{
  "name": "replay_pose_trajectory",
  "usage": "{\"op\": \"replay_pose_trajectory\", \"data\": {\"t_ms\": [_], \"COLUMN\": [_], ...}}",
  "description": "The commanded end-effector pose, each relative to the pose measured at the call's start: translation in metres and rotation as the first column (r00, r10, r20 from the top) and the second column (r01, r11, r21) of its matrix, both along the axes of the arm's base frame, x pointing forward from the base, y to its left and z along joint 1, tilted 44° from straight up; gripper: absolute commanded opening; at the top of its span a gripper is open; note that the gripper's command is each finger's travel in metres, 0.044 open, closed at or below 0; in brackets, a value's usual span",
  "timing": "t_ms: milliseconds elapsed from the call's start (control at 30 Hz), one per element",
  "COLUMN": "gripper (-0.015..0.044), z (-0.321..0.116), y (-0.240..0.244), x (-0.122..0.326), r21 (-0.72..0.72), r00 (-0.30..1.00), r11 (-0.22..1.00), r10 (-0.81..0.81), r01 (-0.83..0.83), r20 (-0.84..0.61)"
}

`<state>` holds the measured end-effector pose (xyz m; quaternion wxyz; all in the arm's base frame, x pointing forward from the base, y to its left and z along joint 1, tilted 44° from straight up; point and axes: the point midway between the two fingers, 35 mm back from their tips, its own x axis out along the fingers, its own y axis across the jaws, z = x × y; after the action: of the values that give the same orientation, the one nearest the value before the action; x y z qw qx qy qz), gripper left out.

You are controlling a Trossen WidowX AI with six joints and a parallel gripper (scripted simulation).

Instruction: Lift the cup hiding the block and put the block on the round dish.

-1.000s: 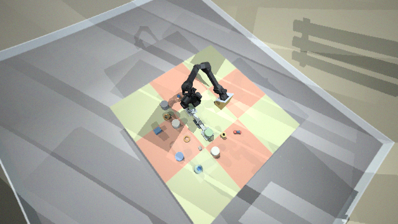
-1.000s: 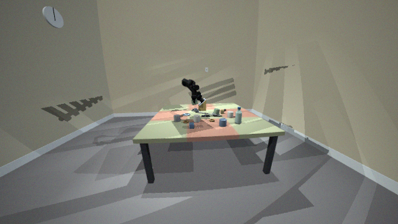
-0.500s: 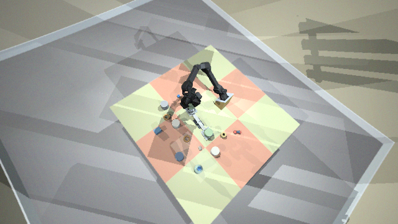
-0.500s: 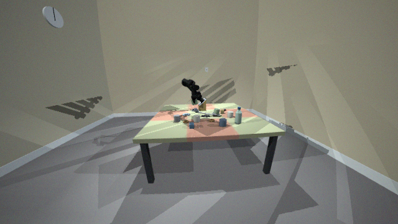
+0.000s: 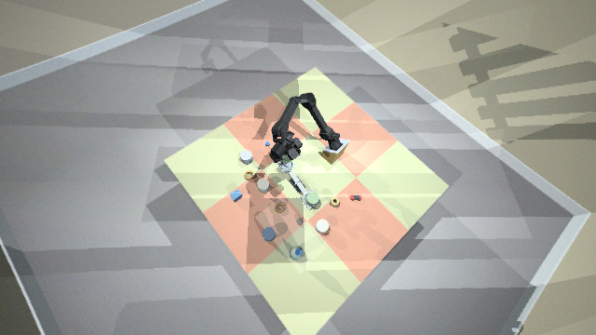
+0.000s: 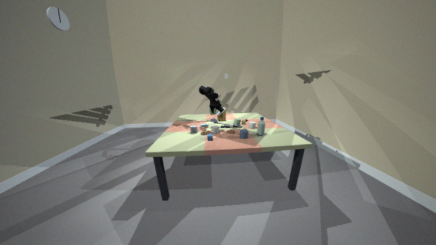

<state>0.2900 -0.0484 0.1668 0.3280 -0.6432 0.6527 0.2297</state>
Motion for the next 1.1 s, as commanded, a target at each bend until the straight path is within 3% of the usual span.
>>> {"op": "replay_pose_trajectory", "data": {"t_ms": [0,767,1067], "gripper": [0.0000,0.0000,0.0000], "z": [0.000,0.000,0.002], "y": [0.000,0.000,-0.021], "x": [0.000,0.000,-0.011], "r21": [0.000,0.000,0.034], "r00": [1.000,1.000,1.000], "r11": [1.000,1.000,0.999], "r10": [0.002,0.002,-0.015], "r01": [-0.002,-0.002,0.015], "r20": [-0.002,-0.003,-0.010]}}
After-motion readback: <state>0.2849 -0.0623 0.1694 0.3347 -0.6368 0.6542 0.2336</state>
